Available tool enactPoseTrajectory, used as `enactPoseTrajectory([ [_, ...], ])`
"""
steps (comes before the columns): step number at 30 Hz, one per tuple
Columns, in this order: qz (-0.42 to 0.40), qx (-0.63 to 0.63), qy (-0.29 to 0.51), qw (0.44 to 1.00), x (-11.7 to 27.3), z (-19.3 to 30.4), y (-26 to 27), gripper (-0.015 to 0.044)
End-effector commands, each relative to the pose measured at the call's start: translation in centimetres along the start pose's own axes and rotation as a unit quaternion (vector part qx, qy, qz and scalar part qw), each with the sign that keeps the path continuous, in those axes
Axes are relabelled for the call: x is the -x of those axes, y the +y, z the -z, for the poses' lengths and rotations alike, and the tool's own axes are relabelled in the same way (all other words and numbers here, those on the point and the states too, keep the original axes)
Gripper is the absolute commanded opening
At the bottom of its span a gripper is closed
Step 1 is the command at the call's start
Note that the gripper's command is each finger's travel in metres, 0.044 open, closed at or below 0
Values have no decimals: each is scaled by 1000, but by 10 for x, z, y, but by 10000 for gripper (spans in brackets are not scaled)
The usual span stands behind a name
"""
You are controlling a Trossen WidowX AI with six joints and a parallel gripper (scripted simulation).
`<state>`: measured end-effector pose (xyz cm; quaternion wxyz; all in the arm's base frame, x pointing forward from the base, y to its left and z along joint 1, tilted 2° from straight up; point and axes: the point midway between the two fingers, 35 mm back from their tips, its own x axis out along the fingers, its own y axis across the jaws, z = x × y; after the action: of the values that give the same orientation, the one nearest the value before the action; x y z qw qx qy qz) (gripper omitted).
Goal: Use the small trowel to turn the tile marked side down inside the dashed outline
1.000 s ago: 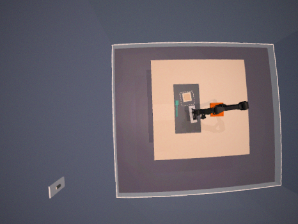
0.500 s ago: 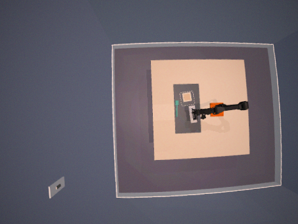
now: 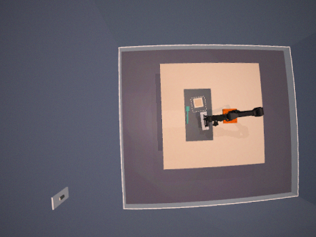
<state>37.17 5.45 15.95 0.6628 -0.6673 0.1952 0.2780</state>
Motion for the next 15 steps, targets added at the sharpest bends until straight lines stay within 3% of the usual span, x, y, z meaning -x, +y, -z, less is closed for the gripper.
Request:
enactPoseTrajectory([
  [1, 7, -3, 1, 1000, 2, 0, -5, 0],
  [6, 3, 0, 3, 1000, -3, 8, -9, 0],
  [15, -19, 4, 7, 1000, -26, 65, -28, 0],
])
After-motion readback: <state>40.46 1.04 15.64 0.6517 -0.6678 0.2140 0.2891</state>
